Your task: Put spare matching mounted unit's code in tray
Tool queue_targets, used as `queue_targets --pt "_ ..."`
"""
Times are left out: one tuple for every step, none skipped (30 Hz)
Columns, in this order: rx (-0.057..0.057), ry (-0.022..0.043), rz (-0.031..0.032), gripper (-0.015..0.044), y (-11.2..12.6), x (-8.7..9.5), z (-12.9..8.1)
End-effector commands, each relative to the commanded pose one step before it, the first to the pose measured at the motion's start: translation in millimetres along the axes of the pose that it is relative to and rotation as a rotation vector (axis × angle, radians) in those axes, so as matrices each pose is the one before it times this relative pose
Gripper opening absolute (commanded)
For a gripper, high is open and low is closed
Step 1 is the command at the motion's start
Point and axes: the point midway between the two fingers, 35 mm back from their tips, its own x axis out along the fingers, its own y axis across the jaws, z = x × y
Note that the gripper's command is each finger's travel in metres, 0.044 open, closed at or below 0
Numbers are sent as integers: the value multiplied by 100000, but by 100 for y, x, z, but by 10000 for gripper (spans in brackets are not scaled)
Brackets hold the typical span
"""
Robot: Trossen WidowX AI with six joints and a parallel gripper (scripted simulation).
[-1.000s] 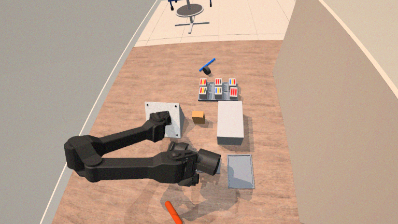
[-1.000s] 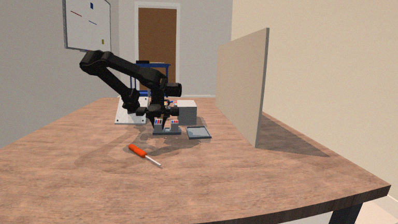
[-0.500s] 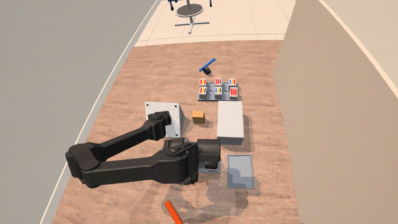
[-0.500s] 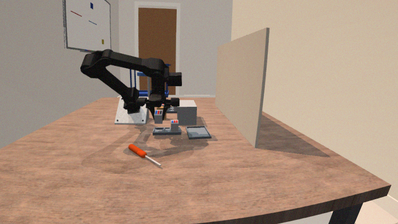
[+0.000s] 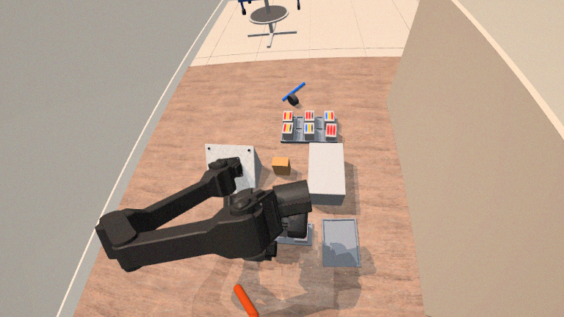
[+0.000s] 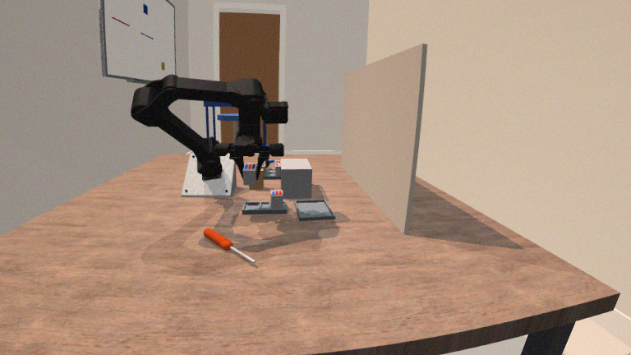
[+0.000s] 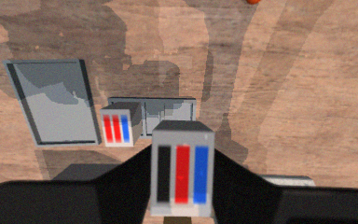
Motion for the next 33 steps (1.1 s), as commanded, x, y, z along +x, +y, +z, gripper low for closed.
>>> queue_targets --pt "377 391 277 0 308 -956 -73" --pt "153 48 68 0 120 -427 -28" --pt "134 15 53 0 95 -357 -23" --pt "86 -4 32 0 55 -215 -14" --pt "30 -4 11 0 18 -72 -4" --pt "0 0 0 0 0 0 0" --pt "1 5 2 0 73 -23 11" --pt "5 15 7 0 220 -68 33" --pt "8 25 12 0 368 -109 53" --pt "10 28 15 0 451 -127 63" --pt "11 26 16 0 454 -120 60" --pt "11 25 16 0 457 -112 58" --pt "12 23 16 0 459 -105 55" --pt "12 21 16 0 461 -98 53" --pt "13 19 16 0 463 -91 51" --pt "13 17 16 0 465 -84 49" --pt "14 15 16 0 467 -76 46" --pt "14 13 17 0 469 -69 44" --pt "15 11 17 0 470 -61 42" --pt "15 9 17 0 472 -54 40" --pt "16 7 17 0 473 -46 37" --pt "16 5 17 0 474 -39 35" --pt "16 3 17 0 475 -31 33" --pt "17 1 16 0 476 -23 31" --pt "17 -1 16 0 477 -16 29" --pt "18 -3 16 0 477 -8 27" --pt "18 -5 16 0 477 0 25" --pt "18 -7 16 0 478 7 23" --pt "18 -9 16 0 478 15 21" --pt "19 -11 15 0 478 23 19" --pt "19 -13 15 0 478 31 16" --pt "19 -15 15 0 477 39 14" --pt "20 -17 14 0 477 46 12"
